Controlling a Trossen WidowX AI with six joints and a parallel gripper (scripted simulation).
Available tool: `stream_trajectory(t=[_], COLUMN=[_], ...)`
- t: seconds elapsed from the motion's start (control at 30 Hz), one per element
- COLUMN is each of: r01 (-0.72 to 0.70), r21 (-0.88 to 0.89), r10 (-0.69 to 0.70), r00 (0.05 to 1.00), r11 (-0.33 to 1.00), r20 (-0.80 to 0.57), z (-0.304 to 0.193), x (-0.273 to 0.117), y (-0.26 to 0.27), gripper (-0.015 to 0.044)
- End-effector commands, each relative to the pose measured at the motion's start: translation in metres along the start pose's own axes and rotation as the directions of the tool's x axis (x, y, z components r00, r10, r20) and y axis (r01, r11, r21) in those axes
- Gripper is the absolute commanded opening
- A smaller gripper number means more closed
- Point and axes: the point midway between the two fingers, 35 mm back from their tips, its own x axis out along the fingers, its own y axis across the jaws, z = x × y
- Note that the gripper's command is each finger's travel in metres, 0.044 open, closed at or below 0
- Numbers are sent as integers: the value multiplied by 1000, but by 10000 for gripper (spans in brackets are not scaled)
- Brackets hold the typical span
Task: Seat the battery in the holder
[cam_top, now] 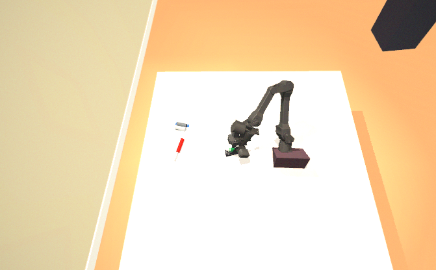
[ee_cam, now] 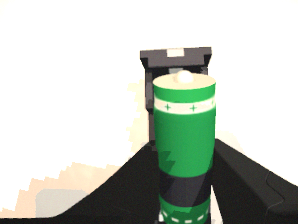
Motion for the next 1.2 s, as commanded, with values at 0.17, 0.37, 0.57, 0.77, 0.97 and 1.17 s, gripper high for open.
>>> stream_trajectory(t=[0.17, 0.37, 0.57, 0.77, 0.97, 1.17], r01=[-7, -7, -8, -8, -8, -9], r21=[-10, -10, -11, -11, -11, -11], r10=[7, 7, 8, 8, 8, 9], r00=[1000, 1000, 1000, 1000, 1000, 1000], r11=[1000, 1000, 1000, 1000, 1000, 1000], r20=[-13, -17, -19, -19, -19, -20], z=[-10, -11, -11, -11, -11, -11], x=[-2, -3, -3, -3, -3, -3], y=[2, 2, 2, 2, 2, 2], gripper=[76, 76, 76, 76, 76, 76])
